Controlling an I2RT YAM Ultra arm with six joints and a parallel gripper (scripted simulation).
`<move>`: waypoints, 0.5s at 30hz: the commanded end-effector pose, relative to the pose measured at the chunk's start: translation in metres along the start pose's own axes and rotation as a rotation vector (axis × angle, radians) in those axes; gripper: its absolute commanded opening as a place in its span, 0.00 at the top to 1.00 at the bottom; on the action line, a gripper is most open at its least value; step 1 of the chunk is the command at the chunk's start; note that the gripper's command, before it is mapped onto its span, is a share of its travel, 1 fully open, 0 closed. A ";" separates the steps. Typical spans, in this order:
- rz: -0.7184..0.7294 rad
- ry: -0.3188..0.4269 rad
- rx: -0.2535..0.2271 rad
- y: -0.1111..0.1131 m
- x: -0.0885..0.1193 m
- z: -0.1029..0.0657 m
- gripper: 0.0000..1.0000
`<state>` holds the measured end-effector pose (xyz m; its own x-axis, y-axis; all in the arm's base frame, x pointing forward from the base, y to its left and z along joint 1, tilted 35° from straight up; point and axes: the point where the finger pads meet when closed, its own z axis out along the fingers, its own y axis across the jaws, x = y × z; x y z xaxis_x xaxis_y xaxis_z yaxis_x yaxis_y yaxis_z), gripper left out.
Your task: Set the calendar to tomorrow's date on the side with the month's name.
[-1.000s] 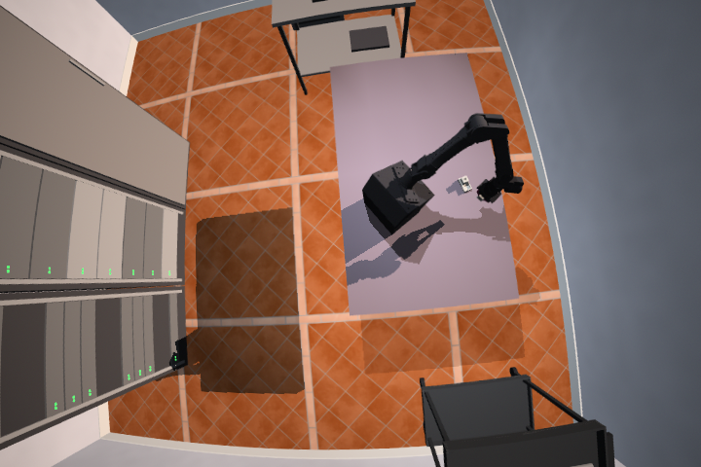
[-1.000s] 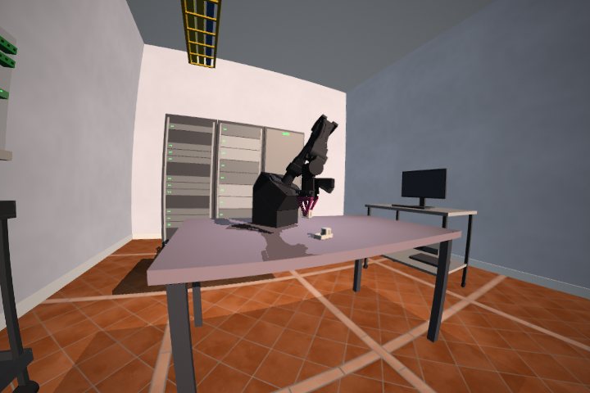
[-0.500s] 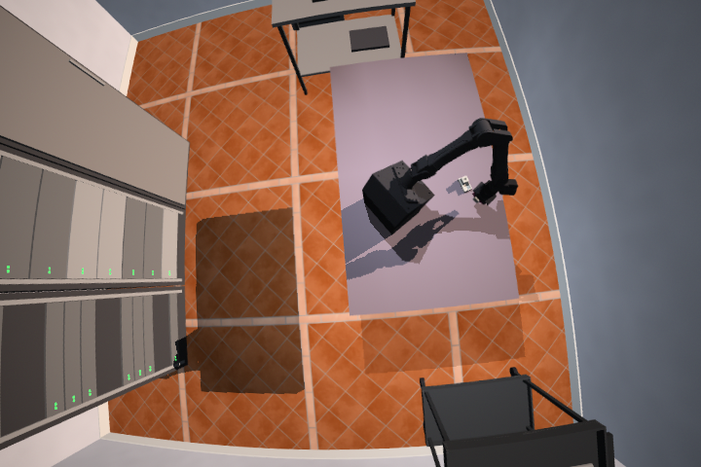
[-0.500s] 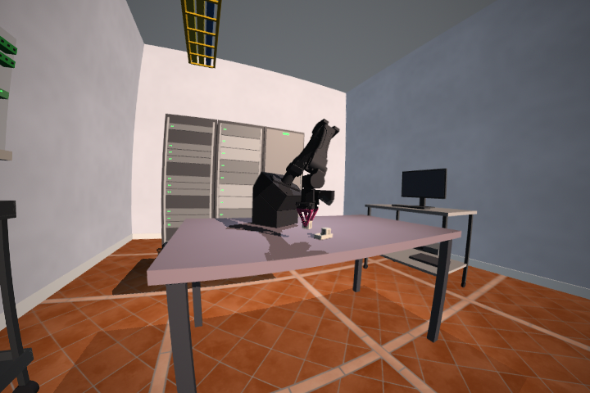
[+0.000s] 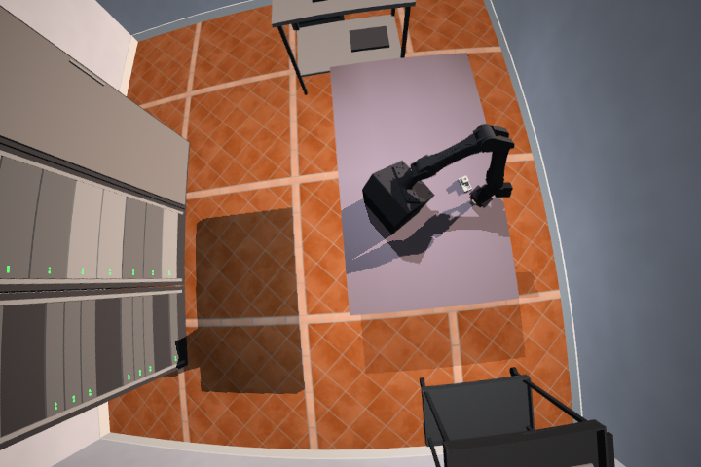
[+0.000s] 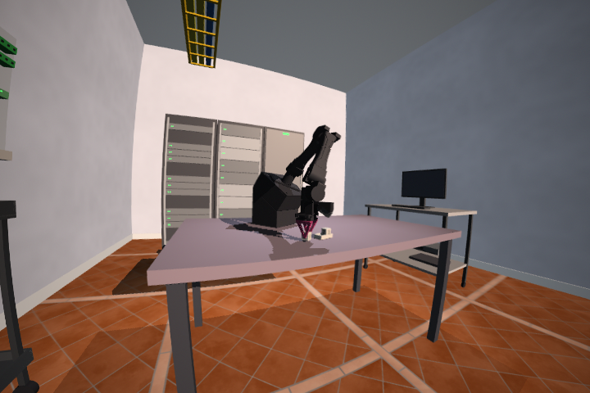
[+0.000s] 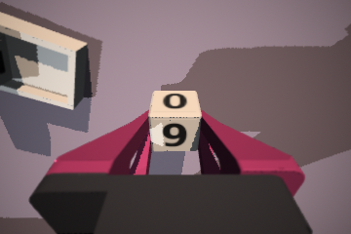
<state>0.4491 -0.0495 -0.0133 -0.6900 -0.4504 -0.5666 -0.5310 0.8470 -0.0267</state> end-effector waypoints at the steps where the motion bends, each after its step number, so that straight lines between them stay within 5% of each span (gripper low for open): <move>1: -0.006 -0.024 0.023 -0.009 -0.010 0.004 0.73; 15: 0.004 -0.019 0.023 -0.011 -0.006 0.003 0.73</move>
<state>0.4530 -0.0490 -0.0133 -0.6843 -0.4498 -0.5740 -0.5289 0.8480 -0.0339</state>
